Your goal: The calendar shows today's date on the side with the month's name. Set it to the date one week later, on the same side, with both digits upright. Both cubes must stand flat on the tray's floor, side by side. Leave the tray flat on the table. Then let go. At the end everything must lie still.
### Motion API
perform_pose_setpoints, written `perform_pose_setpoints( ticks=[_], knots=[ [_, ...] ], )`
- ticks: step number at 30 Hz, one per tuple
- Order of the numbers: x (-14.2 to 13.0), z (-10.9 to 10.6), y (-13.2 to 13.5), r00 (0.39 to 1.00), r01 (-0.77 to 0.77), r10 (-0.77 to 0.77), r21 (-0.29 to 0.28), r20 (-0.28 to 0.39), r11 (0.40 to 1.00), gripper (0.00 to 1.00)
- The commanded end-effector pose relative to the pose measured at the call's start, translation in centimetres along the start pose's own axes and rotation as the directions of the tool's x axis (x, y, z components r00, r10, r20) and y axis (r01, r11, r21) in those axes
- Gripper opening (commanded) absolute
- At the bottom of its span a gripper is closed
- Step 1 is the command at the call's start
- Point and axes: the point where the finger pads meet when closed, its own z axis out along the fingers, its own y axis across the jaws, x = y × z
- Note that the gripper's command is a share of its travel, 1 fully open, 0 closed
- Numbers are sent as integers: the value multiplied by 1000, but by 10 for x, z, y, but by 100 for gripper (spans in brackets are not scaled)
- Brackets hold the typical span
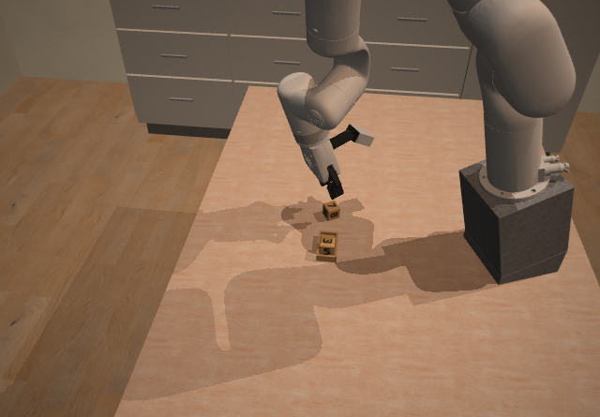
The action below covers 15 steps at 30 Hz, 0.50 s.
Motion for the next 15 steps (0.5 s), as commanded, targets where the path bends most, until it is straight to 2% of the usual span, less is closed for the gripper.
perform_pose_setpoints(
  ticks=[1,9,15],
  knots=[
    [-3,-1,-1,991,-12,13,9,-136,1000,49],
    [-3,-2,-3,983,-13,16,19,-185,1000,49],
    [-6,0,-2,945,-12,16,12,-328,1000,49]
  ],
)
